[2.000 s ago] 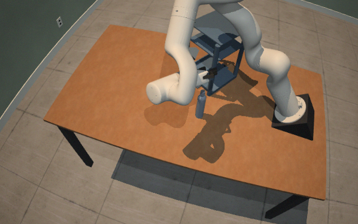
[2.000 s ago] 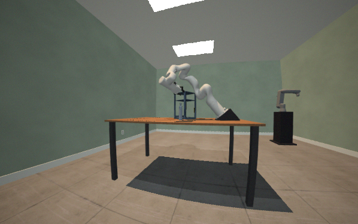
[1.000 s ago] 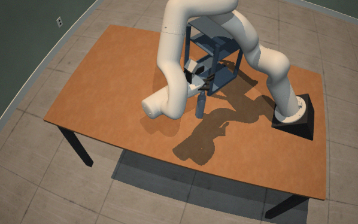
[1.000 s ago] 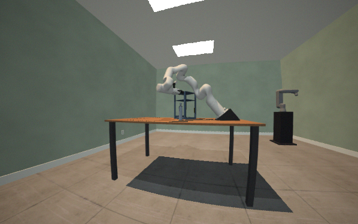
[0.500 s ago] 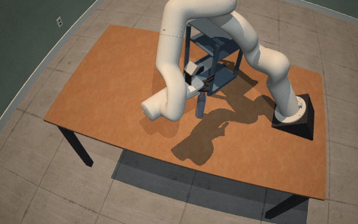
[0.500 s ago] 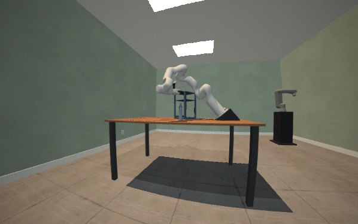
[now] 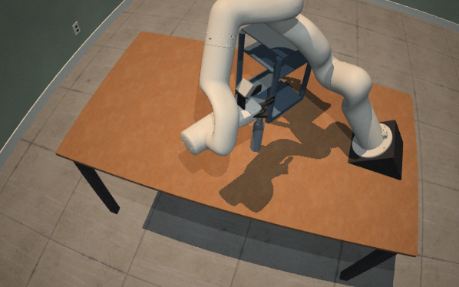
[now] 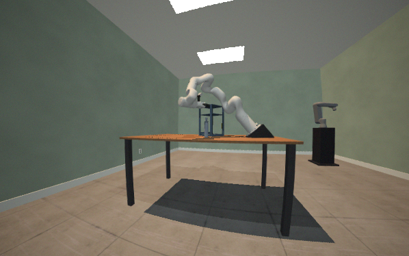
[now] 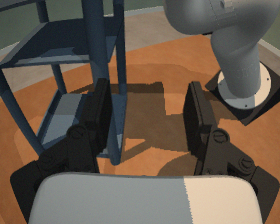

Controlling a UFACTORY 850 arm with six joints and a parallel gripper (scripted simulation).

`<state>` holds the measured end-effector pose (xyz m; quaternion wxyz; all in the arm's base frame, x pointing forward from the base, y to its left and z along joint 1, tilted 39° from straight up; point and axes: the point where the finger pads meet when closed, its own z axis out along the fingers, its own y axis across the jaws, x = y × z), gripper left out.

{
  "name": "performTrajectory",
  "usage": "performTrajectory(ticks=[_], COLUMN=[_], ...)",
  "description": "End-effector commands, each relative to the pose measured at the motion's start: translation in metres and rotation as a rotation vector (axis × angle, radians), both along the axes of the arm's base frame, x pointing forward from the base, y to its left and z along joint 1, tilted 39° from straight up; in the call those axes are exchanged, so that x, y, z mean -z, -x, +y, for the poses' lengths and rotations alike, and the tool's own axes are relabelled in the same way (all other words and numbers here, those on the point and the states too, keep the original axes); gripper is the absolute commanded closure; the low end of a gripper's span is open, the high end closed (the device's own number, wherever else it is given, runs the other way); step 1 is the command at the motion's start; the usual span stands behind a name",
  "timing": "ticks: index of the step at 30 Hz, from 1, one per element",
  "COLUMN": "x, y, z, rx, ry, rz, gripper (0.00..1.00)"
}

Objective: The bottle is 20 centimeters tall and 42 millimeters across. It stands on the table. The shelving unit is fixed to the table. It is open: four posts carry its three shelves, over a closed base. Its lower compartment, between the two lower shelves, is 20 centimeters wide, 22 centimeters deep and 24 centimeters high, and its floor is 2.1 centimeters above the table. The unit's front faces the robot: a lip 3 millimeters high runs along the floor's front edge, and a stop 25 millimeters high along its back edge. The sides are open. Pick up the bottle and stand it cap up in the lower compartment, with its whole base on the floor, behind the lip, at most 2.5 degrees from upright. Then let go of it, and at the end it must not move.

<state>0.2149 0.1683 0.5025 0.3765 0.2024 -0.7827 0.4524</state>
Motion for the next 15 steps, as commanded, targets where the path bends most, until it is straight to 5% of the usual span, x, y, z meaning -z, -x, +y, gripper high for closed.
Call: performTrajectory(ticks=[1,15], x=[-0.0003,0.0036], y=[-0.0001,-0.0032], z=[0.0002,0.0], rx=[0.0,-0.003], ry=[-0.001,-0.002], rz=[-0.001,-0.001], gripper=[0.39,0.39])
